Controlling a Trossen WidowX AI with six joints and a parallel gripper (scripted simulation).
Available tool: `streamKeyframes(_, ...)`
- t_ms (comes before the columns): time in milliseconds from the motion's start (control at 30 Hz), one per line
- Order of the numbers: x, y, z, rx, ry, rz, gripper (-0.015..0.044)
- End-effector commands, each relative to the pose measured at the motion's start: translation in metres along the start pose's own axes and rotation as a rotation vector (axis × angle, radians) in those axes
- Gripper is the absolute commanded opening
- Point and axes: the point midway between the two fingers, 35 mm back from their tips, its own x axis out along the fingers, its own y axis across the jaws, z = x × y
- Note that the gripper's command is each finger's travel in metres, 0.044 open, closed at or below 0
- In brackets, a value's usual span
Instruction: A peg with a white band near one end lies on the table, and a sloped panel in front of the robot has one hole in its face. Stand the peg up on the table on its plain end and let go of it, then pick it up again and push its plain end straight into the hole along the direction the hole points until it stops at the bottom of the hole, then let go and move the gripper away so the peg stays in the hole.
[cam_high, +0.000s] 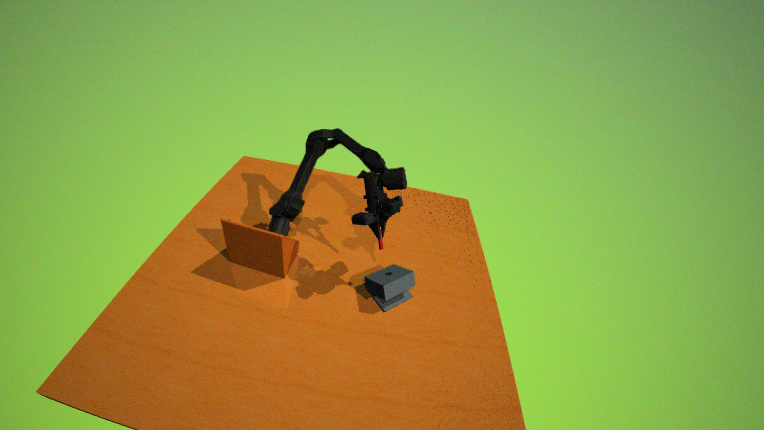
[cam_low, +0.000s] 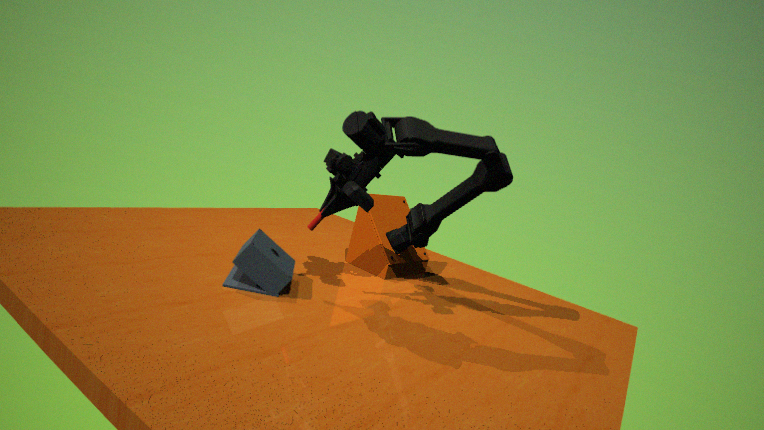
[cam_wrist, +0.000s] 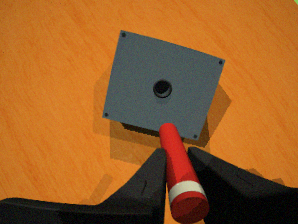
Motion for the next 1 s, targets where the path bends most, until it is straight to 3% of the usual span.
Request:
streamKeyframes(0, 0.002, 0.000, 0.006, 0.007, -0.015, -0.005, 0.0000)
streamKeyframes(967, 0.056, -0.002, 0.017, 0.001, -0.040, -0.007, 0.0000)
